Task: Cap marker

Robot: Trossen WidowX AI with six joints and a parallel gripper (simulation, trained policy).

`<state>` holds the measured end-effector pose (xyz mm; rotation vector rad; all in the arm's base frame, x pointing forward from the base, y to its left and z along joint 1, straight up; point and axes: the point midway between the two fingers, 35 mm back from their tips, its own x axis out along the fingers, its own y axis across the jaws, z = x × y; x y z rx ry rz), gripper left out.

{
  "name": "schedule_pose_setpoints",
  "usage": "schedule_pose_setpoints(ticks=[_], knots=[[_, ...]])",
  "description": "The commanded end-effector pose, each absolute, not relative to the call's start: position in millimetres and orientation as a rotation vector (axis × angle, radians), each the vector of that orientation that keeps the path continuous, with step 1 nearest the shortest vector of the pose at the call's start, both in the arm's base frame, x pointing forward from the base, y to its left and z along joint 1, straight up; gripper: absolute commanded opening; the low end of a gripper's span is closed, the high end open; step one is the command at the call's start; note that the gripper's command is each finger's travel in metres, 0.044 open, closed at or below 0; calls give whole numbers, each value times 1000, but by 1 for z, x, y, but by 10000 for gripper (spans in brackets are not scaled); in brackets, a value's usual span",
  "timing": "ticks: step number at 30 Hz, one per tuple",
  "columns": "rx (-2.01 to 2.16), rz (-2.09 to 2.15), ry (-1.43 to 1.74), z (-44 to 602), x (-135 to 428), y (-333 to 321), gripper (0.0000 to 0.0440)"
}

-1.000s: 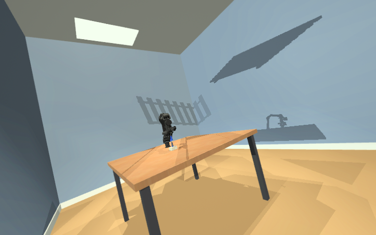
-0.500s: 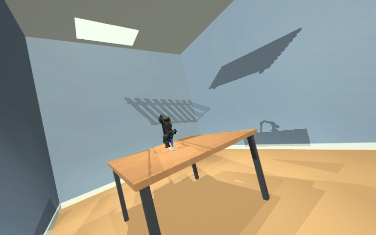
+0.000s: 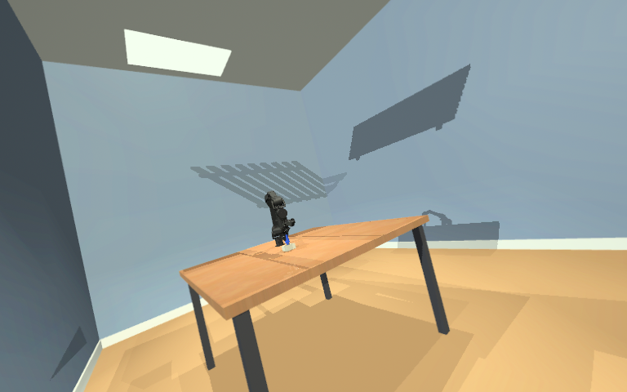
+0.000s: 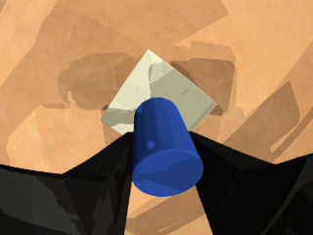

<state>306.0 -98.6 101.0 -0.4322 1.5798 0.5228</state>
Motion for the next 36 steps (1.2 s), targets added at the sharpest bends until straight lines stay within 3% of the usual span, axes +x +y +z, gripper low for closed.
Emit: schedule_pose_setpoints(ticks=[1,36], knots=[[-421,564,1611,82,301,-95,90],[-509,603,1608,74,296,-105,150]])
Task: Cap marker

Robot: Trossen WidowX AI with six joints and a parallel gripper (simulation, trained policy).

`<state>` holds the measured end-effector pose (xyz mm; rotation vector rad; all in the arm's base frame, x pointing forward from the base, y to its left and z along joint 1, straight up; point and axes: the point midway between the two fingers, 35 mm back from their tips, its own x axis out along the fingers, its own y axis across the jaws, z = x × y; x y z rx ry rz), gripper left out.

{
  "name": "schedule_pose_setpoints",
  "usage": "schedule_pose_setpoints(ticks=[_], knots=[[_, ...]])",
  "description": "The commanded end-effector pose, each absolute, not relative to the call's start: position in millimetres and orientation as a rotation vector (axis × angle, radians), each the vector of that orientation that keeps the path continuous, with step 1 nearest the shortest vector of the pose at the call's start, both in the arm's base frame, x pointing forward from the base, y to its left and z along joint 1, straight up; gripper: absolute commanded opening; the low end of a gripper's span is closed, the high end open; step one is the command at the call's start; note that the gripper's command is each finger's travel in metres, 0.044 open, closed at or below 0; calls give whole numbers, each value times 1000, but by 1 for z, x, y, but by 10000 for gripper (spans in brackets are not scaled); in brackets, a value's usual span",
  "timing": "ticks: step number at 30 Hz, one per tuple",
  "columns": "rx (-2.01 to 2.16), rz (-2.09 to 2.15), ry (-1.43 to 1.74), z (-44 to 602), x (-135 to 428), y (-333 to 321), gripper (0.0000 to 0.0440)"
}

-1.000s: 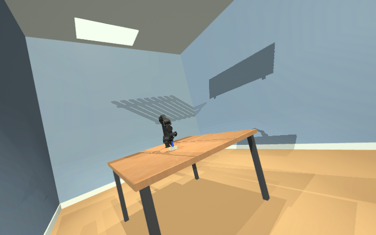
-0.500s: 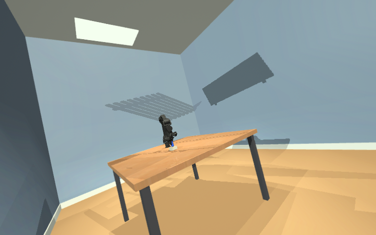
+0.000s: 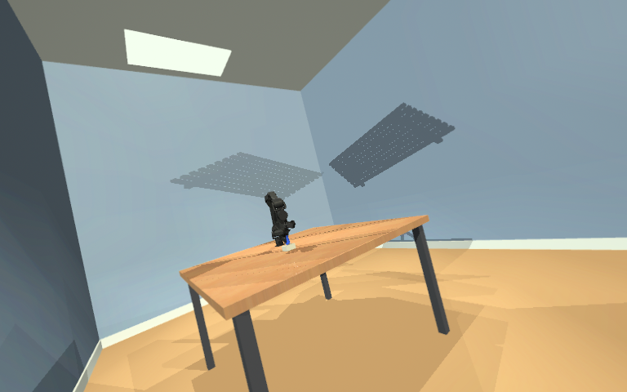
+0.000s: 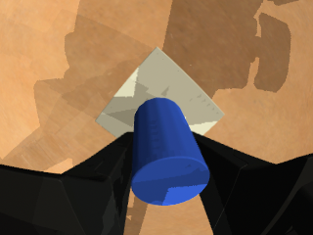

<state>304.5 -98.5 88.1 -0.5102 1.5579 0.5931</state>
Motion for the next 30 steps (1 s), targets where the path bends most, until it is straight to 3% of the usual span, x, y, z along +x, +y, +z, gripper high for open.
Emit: schedule_pose_setpoints(ticks=[1,5,14,30], knots=[[-513,605,1605,74,296,-105,152],[-509,628,1605,78,290,-101,206],[-544,628,1573,86,286,-97,432],[-634,577,1465,134,296,-101,440]])
